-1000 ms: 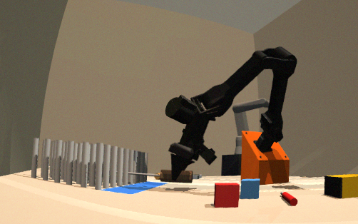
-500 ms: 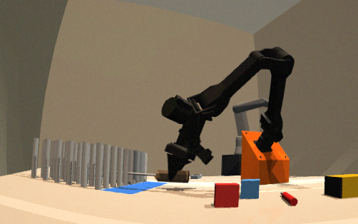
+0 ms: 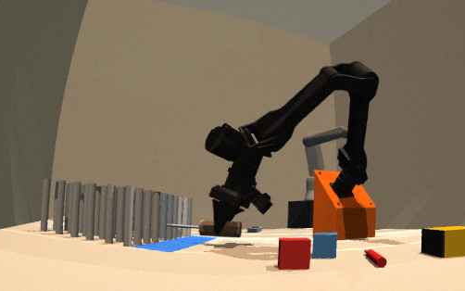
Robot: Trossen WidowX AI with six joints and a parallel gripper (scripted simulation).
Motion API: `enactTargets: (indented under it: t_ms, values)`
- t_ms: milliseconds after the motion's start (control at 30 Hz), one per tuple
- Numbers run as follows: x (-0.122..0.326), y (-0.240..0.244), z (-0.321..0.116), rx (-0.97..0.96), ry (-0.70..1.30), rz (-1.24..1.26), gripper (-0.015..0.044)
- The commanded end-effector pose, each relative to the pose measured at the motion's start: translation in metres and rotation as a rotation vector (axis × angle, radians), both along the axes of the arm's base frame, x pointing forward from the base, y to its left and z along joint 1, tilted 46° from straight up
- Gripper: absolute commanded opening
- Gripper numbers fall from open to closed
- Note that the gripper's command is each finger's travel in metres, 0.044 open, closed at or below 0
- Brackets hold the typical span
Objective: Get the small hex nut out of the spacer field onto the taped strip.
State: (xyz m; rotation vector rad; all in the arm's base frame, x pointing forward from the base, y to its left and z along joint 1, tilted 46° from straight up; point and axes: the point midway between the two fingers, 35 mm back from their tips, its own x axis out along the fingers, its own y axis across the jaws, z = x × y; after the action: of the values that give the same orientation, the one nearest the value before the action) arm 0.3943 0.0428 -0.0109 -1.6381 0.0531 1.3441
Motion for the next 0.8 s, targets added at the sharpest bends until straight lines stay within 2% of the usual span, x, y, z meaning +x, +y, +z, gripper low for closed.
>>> enactTargets:
  t_ms: [0, 767]
  values:
    - [0.0044, -0.0025, 0.0015, 0.001, -0.010, 0.000, 0.0000]
    - [0.0013, -0.0084, -0.0062, 0.001, -0.008, -0.001, 0.0000]
